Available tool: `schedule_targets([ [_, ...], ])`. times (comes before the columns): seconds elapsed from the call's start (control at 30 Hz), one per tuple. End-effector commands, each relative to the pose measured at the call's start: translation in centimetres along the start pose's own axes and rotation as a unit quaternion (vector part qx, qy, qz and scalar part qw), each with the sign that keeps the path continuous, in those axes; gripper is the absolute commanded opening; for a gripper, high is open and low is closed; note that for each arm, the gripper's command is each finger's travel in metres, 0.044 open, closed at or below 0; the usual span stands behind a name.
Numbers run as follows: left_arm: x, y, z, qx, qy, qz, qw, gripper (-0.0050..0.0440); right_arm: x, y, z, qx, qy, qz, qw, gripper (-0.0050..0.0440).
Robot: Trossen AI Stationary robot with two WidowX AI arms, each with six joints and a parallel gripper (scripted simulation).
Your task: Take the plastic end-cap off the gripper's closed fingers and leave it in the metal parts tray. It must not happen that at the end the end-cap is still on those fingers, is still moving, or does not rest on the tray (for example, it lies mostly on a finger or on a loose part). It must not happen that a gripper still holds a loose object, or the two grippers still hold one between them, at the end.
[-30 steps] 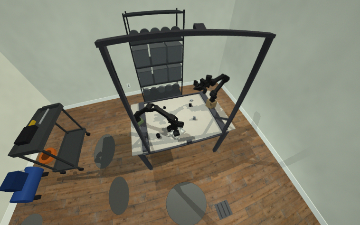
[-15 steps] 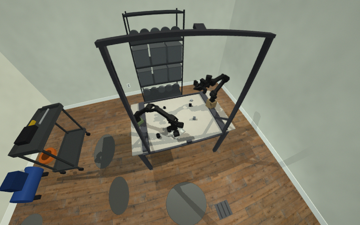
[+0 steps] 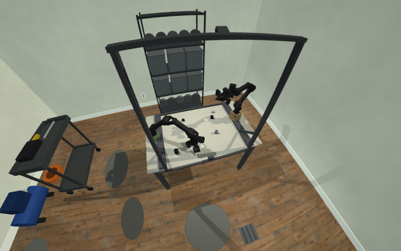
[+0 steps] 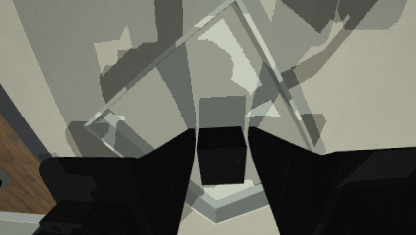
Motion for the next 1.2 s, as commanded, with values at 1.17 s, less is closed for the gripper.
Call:
schedule_targets([
  [1.17, 0.7, 5.1, 0.3, -0.013, 0.001, 0.019, 1.0, 0.02, -0.6, 0.1, 0.0, 0.001, -0.001, -0.009, 1.0, 0.0],
])
Point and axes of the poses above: on each arm, the point midway between the two fingers, 35 mm back from their tips, its own y axis back along the fingers, its own z axis across the jaws, x = y × z, the point moved 5 cm from there along y, back along the fingers, and after that the axes turned 3 degrees about y, right-handed, at the moved point
